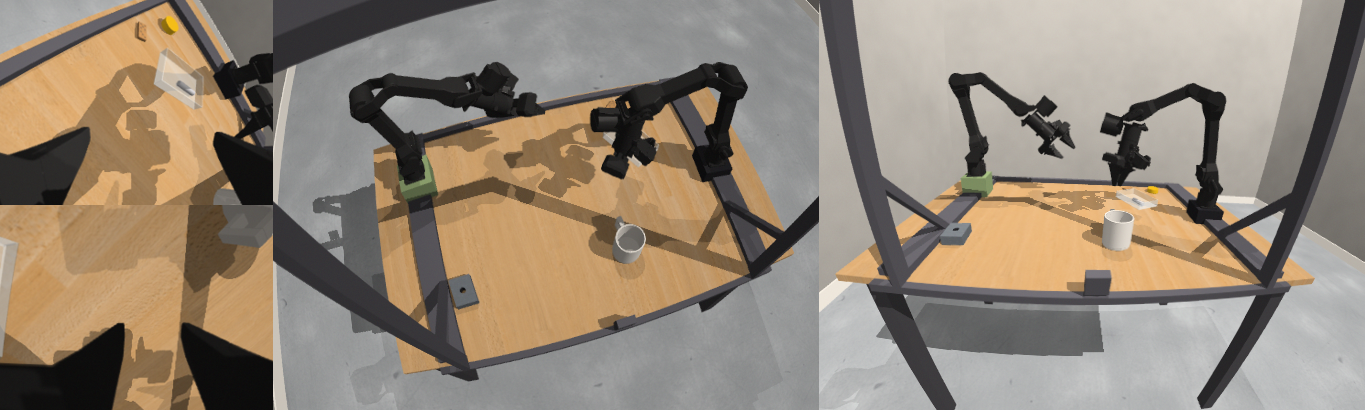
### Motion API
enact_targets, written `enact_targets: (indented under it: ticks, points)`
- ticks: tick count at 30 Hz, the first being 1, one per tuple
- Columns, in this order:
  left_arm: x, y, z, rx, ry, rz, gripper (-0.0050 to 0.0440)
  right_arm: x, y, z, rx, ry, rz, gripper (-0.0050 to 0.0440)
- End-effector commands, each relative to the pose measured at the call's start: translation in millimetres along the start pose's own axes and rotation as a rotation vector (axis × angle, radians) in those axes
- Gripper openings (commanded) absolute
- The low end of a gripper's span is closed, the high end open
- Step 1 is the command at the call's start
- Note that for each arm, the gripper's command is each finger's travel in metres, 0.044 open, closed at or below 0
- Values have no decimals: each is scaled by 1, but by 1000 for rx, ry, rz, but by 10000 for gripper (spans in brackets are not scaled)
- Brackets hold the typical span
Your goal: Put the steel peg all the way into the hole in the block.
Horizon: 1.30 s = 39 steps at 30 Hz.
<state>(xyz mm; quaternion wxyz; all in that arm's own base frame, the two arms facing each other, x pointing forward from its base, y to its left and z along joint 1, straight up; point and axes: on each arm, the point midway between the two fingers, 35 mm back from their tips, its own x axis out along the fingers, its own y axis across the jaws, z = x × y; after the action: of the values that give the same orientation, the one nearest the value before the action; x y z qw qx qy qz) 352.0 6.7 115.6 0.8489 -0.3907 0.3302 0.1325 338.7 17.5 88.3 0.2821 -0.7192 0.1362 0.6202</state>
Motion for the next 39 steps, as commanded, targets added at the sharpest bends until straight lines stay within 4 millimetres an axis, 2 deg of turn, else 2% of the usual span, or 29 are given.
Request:
enact_targets:
  ticks: [1, 2, 5, 11, 16, 23, 27, 39]
  points:
    - [0, -25, 4, 176, -22, -45, 440, -1, 31, -4, 79, 35, 31, 180]
    - [0, -25, 4, 176, -22, -45, 440, -1, 31, -4, 79, 35, 31, 180]
    - [-1, -46, 0, 377, -42, -83, 440, 9, 69, 1, 176, 31, 91, 180]
    - [-4, -80, -9, 685, -85, -141, 440, 22, 123, 17, 321, 20, 180, 180]
    - [-8, -103, -16, 884, -123, -177, 440, 28, 153, 31, 405, 9, 231, 180]
    - [-9, -112, -19, 960, -138, -190, 440, 31, 160, 35, 421, 0, 246, 180]
    - [-7, -107, -22, 962, -124, -184, 440, 32, 160, 36, 420, -4, 246, 180]
    - [-10, -108, -20, 955, -133, -189, 440, 49, 165, 38, 417, -16, 252, 180]
